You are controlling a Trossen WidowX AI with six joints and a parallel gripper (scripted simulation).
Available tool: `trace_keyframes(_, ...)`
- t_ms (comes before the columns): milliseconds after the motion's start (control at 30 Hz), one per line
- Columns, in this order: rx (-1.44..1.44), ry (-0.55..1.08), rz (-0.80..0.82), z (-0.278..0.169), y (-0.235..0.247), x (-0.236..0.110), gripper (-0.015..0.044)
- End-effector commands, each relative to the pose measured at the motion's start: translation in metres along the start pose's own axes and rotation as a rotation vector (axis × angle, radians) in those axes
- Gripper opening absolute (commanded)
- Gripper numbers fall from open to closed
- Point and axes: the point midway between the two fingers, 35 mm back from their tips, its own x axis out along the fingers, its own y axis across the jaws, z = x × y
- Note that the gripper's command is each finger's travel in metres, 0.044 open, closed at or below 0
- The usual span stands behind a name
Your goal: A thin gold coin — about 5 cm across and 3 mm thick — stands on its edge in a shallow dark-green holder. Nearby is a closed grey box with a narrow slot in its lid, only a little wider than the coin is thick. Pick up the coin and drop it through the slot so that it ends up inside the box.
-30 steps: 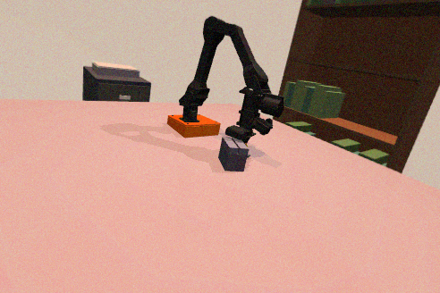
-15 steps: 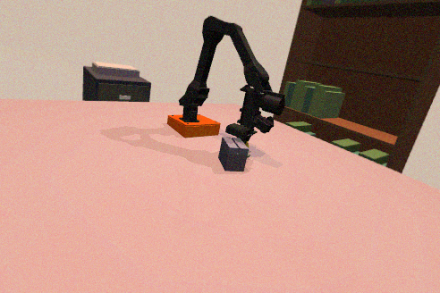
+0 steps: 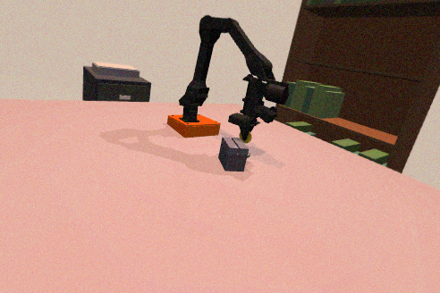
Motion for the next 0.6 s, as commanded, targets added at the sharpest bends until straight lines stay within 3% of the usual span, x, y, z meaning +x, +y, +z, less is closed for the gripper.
trace_keyframes(0, -0.010, -0.010, -0.001, 0.002, 0.000, -0.014, 0.0000)
trace_keyframes(567, -0.026, -0.001, -0.006, -0.004, 0.000, -0.052, 0.0000)
